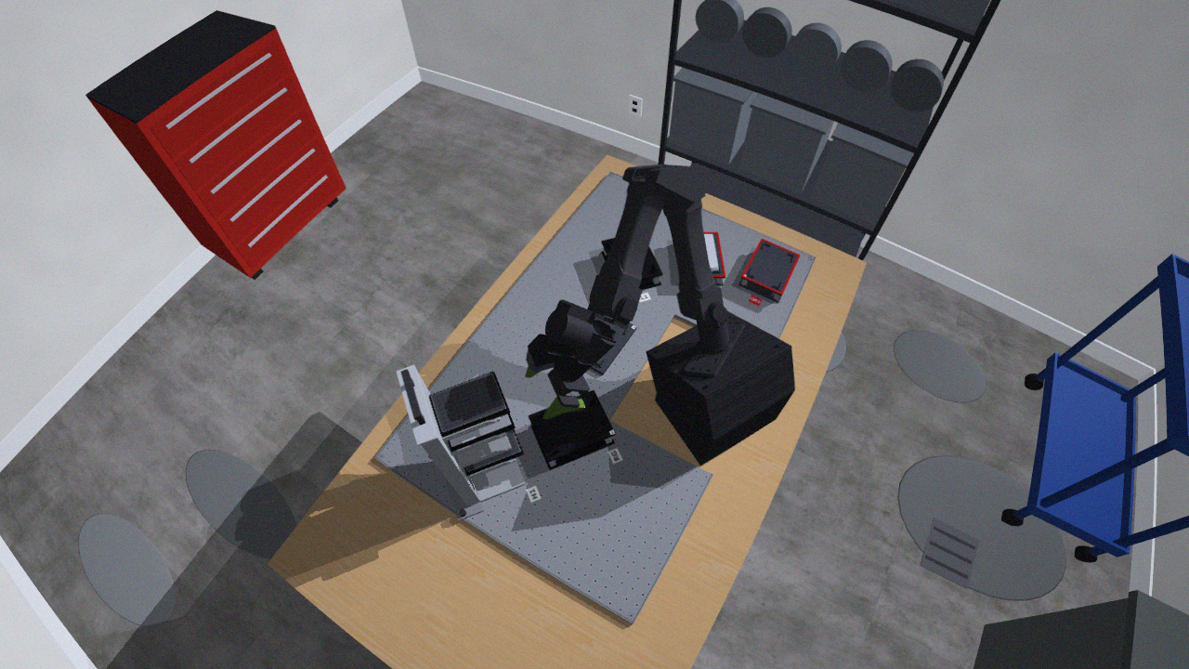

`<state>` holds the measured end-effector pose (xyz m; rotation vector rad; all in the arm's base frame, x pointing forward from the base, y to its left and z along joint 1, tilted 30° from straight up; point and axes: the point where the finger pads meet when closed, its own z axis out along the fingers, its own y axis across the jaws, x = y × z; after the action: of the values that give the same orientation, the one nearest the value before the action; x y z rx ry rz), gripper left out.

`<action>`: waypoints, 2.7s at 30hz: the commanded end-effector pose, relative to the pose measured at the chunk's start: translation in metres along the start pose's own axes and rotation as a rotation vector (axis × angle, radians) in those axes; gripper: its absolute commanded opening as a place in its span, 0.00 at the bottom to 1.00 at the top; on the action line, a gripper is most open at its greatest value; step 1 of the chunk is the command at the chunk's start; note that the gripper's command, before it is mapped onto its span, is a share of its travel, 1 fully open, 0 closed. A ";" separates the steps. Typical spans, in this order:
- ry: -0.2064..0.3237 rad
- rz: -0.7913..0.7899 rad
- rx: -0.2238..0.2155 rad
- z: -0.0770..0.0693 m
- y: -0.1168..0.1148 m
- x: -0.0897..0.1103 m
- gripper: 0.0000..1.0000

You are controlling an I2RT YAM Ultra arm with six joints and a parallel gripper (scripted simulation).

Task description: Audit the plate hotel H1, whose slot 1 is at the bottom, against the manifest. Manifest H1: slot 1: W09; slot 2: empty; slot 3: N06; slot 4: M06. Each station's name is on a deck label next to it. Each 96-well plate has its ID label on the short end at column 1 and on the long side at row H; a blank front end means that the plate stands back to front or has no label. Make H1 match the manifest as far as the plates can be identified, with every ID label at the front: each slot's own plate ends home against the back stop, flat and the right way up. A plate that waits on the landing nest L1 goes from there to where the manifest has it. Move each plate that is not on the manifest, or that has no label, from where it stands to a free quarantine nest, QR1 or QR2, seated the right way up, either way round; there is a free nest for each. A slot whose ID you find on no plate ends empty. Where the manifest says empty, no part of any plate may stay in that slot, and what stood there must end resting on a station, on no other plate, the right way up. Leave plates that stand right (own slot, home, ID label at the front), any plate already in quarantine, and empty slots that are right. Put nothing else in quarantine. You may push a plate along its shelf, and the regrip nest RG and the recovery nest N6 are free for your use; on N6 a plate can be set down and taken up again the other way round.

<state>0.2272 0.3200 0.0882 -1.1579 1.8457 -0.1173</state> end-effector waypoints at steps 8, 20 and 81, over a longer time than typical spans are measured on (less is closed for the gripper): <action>-0.014 0.006 -0.006 0.012 0.000 -0.019 1.00; -0.008 0.001 -0.007 0.022 0.000 -0.027 1.00; -0.015 0.004 -0.006 0.049 0.001 -0.057 0.85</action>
<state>0.2703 0.3770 0.0934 -1.1517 1.8413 -0.1108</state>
